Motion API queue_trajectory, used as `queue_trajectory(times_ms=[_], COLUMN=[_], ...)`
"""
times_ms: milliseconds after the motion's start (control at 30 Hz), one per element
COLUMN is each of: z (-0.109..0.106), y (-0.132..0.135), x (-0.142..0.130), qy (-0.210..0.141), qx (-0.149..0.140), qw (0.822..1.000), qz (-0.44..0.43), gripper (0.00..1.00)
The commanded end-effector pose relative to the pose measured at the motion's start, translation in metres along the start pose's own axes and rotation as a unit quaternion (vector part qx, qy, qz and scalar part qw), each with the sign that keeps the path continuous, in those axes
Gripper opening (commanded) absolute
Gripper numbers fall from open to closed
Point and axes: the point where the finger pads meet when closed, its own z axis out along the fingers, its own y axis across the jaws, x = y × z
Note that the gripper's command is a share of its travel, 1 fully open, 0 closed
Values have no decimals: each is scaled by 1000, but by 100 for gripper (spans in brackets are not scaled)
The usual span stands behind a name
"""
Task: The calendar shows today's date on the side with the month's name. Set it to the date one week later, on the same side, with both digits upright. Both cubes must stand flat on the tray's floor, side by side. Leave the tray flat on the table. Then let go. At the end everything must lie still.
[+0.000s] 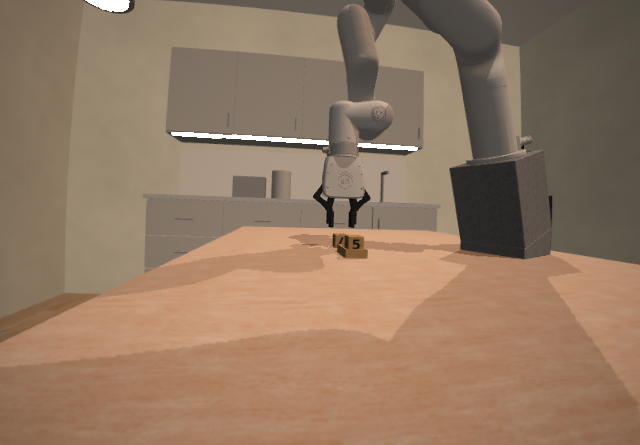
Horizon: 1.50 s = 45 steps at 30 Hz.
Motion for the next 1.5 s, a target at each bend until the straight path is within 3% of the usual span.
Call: queue_trajectory(times_ms=[0,1467], z=[3,9], y=[-1,-1], x=[1,1], qy=[1,1], qx=[2,2], qw=[1000,1000], qz=[0,0], gripper=[49,49])
